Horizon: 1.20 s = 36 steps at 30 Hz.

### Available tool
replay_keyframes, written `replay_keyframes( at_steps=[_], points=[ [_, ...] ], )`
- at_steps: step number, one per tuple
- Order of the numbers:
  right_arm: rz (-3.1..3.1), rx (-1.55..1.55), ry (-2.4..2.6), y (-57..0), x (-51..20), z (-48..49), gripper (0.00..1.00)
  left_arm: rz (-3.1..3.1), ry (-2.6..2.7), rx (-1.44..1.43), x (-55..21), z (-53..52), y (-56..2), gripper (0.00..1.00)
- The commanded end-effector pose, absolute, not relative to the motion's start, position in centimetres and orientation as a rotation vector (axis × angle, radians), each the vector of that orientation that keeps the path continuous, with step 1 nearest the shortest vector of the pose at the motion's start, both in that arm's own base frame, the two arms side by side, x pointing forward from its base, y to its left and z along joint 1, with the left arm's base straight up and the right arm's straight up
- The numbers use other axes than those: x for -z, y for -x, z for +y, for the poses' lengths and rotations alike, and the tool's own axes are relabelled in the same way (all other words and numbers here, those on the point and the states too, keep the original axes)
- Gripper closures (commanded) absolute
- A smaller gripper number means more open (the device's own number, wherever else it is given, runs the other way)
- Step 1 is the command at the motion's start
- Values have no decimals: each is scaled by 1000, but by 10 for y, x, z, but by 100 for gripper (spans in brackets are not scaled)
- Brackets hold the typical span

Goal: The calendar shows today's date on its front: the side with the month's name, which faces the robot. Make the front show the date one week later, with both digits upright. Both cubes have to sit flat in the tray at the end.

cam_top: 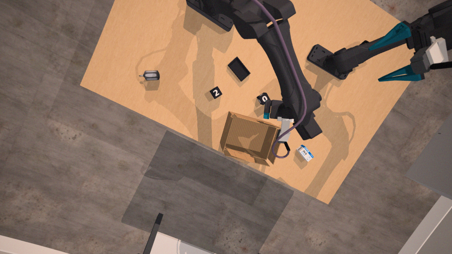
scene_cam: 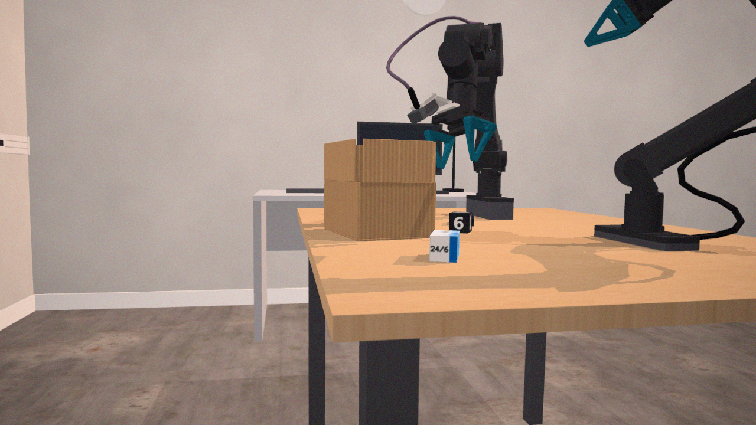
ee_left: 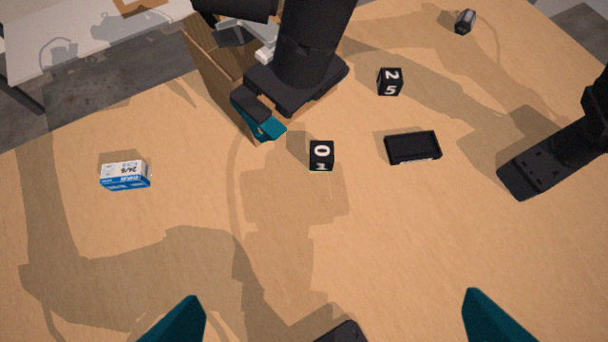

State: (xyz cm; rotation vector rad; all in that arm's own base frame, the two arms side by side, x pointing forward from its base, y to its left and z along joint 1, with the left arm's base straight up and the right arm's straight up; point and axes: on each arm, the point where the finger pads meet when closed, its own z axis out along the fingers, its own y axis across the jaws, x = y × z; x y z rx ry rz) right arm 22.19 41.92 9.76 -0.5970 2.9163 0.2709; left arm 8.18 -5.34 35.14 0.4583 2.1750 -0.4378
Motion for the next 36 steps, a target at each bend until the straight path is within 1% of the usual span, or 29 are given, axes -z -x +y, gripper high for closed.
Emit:
replay_keyframes(
  at_steps=[1, 5, 9, 31, 32, 34, 35, 36],
  points=[
    [3037, -59, 477, -234, -70, 389, 0, 2179, -457, 432, -354, -54, -82, 0],
    [3098, 5, 388, -240, -59, 378, 0, 2179, -457, 432, -354, -54, -82, 0],
    [3072, -38, 409, -243, -64, 386, 0, 2179, -457, 432, -354, -54, -82, 0],
    [3072, -38, 409, -243, -64, 386, 0, 2179, -457, 432, -354, -54, -82, 0],
    [3066, -33, 400, -243, -68, 384, 11, 2179, -457, 432, -354, -54, -82, 0],
    [3028, -118, 450, -245, -69, 399, 34, 2179, -457, 432, -354, -54, -82, 0],
    [3003, -160, 477, -246, -74, 405, 36, 2179, -457, 432, -354, -54, -82, 0],
    [2958, -202, 536, -247, -83, 412, 36, 2179, -457, 432, -354, -54, -82, 0]
  ],
)
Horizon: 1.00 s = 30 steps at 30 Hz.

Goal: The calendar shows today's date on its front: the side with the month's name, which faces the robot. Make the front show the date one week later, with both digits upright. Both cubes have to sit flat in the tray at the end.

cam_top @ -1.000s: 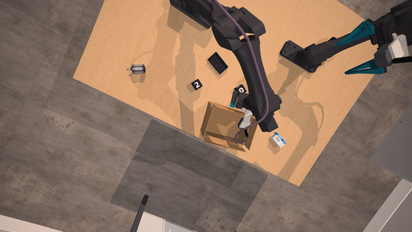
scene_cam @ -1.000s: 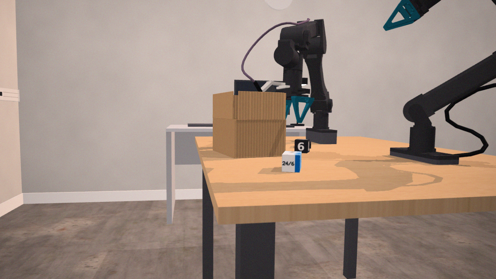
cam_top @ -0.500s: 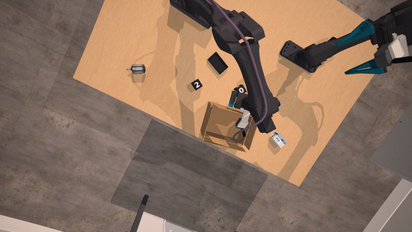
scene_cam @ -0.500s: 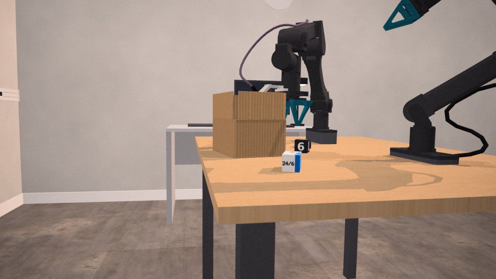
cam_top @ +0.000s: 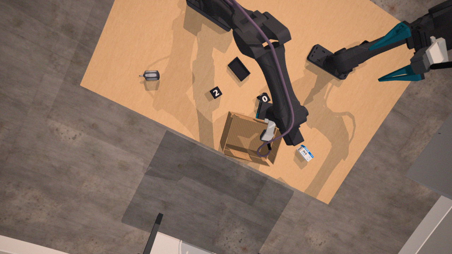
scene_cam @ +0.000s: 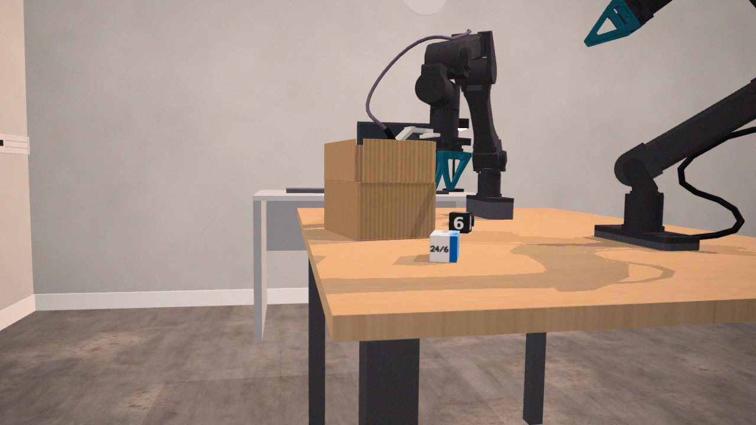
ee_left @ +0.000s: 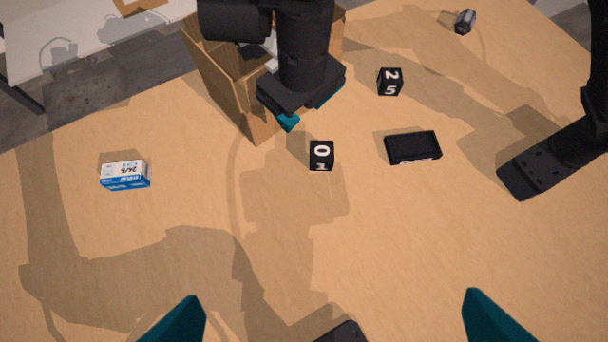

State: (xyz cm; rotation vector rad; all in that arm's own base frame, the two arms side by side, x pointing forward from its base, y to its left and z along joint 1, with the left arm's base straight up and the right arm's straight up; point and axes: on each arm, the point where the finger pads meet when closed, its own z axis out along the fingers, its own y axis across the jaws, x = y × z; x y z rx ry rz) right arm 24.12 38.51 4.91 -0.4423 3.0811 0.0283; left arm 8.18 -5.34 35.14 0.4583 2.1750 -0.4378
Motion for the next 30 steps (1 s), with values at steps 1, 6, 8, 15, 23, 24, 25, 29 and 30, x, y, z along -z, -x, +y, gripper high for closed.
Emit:
replay_keyframes(
  at_steps=[1, 6, 8, 15, 23, 24, 25, 29, 30],
  points=[
    [2909, -247, 595, -244, -95, 421, 36, 2179, -457, 432, -354, -54, -82, 0],
    [2764, -339, 870, -220, -127, 441, 36, 2179, -457, 432, -354, -54, -82, 0],
    [2752, -321, 930, -217, -123, 439, 36, 2179, -457, 432, -354, -54, -82, 0],
    [2586, -240, 1360, -210, -106, 432, 36, 2179, -457, 432, -354, -54, -82, 0],
    [2347, -171, 1777, -203, -90, 424, 36, 2179, -457, 432, -354, -54, -82, 0],
    [2313, -162, 1827, -202, -88, 423, 36, 2179, -457, 432, -354, -54, -82, 0],
    [2313, -162, 1827, -202, -88, 423, 36, 2179, -457, 432, -354, -54, -82, 0],
    [2202, -130, 1987, -201, -78, 419, 36, 2179, -457, 432, -354, -54, -82, 0],
    [2159, -117, 2043, -203, -75, 415, 36, 2179, -457, 432, -354, -54, -82, 0]
  ],
)
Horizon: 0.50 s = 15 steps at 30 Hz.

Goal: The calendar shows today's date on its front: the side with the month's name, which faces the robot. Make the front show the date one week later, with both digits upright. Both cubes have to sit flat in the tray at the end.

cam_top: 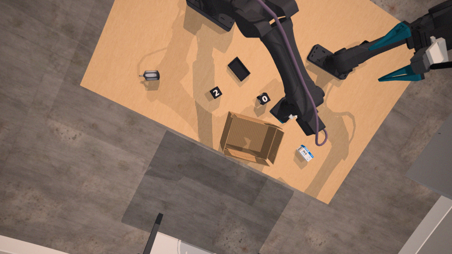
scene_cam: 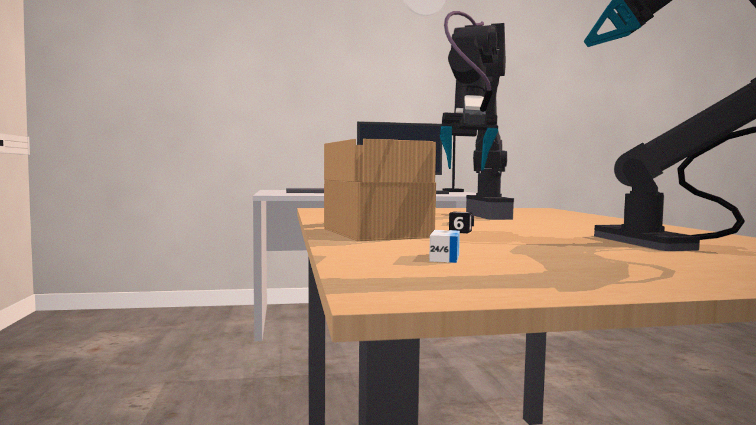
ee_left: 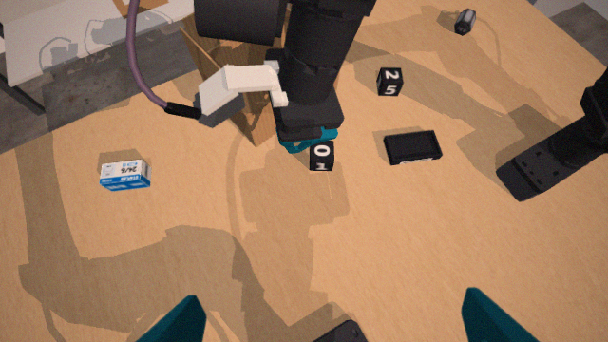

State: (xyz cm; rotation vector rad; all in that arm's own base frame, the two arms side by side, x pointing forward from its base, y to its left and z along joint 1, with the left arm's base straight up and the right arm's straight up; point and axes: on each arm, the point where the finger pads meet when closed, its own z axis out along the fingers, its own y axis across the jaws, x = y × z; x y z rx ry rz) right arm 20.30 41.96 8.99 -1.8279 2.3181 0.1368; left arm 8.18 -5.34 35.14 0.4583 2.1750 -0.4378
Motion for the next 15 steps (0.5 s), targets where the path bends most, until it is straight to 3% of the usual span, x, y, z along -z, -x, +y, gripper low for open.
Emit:
replay_keyframes(
  at_steps=[1, 15],
  points=[
    [2110, -107, 2103, -202, -72, 413, 36, 2179, -457, 432, -354, -54, -82, 0],
    [1543, -34, 2608, -199, -52, 396, 36, 2179, -457, 432, -354, -54, -82, 0]
  ],
)
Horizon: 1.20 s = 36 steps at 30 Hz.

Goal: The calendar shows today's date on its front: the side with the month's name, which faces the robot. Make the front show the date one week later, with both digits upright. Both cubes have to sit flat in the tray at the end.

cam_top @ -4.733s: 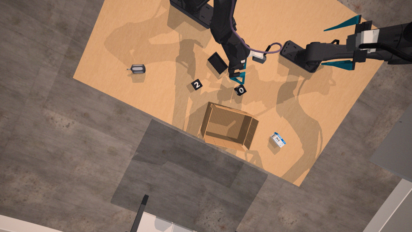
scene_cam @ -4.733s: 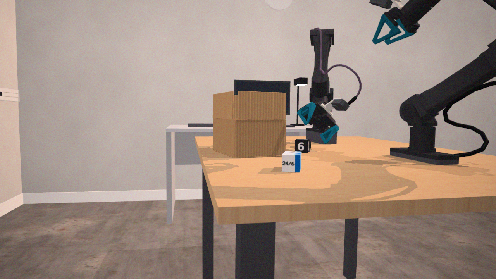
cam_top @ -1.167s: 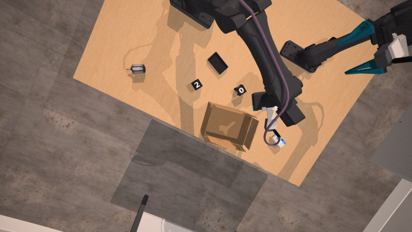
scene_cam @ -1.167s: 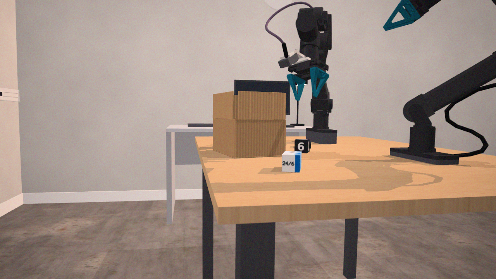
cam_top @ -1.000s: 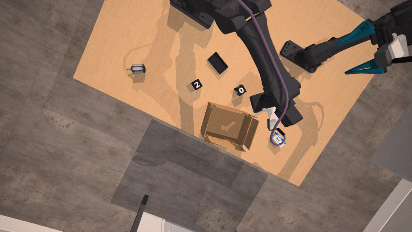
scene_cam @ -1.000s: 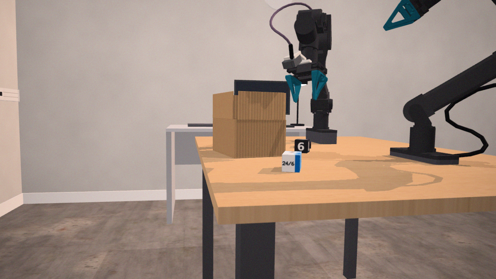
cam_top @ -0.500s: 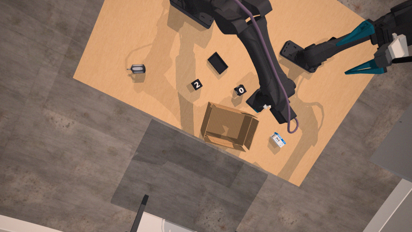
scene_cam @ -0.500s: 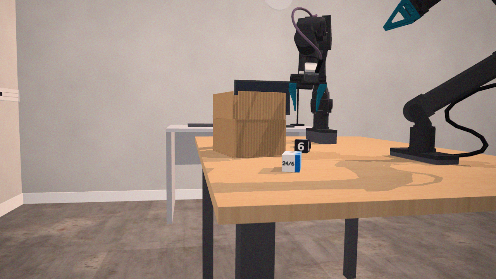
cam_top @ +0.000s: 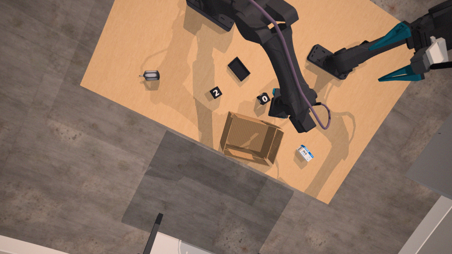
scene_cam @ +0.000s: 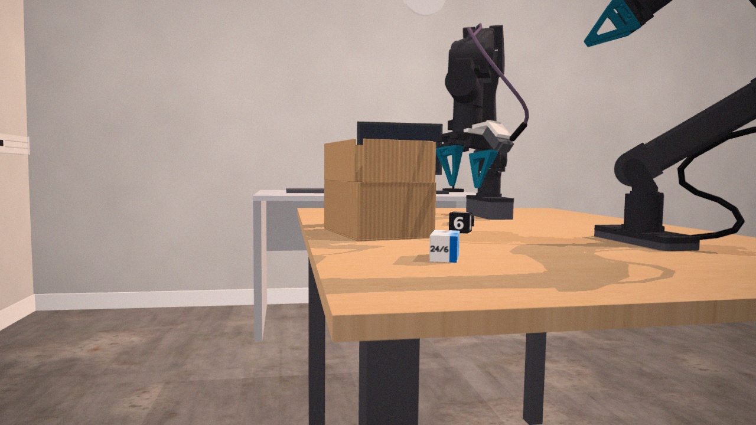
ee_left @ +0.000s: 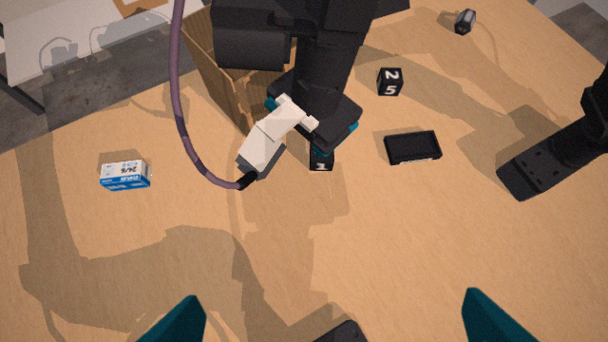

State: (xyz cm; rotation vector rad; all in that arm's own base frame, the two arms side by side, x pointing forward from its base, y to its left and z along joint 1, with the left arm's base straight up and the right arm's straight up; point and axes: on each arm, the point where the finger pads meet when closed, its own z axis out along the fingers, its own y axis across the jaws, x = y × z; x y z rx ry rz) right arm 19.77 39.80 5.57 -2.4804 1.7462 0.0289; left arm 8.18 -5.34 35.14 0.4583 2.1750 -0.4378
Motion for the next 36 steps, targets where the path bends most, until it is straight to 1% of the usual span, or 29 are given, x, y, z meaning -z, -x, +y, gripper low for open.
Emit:
replay_keyframes(
  at_steps=[1, 13, 19, 36],
  points=[
    [1474, -15, 2663, -200, -46, 393, 36, 2179, -457, 432, -354, -54, -82, 0],
    [842, 8, 3006, -198, -21, 372, 36, 2179, -457, 432, -354, -54, -82, 0],
    [760, 4, 3042, -198, -17, 368, 36, 2179, -457, 432, -354, -54, -82, 0],
    [767, 1, 3044, -197, -4, 365, 36, 2179, -457, 432, -354, -54, -82, 0]
  ],
)
